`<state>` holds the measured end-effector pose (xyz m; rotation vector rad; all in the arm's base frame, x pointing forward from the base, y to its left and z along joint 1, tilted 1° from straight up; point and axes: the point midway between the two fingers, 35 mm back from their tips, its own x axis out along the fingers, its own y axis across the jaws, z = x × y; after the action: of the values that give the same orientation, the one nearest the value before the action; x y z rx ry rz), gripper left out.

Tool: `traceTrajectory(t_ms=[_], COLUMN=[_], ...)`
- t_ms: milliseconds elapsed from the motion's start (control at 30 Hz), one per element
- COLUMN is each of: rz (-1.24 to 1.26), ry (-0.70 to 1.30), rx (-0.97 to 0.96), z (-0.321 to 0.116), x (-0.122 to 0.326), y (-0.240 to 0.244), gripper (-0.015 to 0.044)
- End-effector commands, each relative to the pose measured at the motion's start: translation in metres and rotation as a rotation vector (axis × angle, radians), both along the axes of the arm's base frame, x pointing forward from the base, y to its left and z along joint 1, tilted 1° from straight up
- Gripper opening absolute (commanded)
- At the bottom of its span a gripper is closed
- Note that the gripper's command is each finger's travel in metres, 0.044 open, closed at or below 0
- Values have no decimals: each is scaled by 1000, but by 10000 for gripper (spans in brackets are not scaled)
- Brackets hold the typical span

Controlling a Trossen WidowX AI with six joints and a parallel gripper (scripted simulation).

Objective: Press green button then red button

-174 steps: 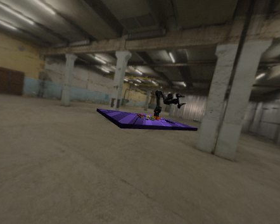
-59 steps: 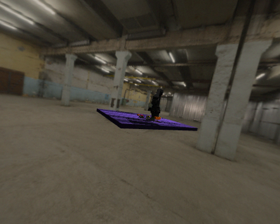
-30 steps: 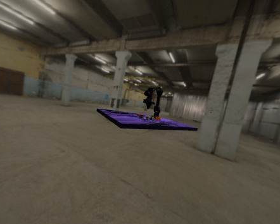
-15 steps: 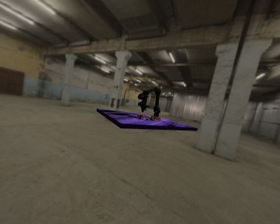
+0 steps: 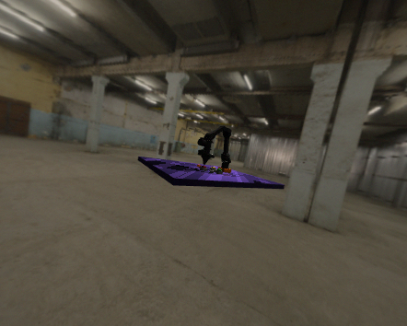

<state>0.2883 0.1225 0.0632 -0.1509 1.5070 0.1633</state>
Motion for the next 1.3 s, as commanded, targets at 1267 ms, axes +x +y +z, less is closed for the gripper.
traceTrajectory(t_ms=[1267], rz=[5], ry=[11], rx=[-10], z=[12], x=[-4], y=[-2], gripper=[20])
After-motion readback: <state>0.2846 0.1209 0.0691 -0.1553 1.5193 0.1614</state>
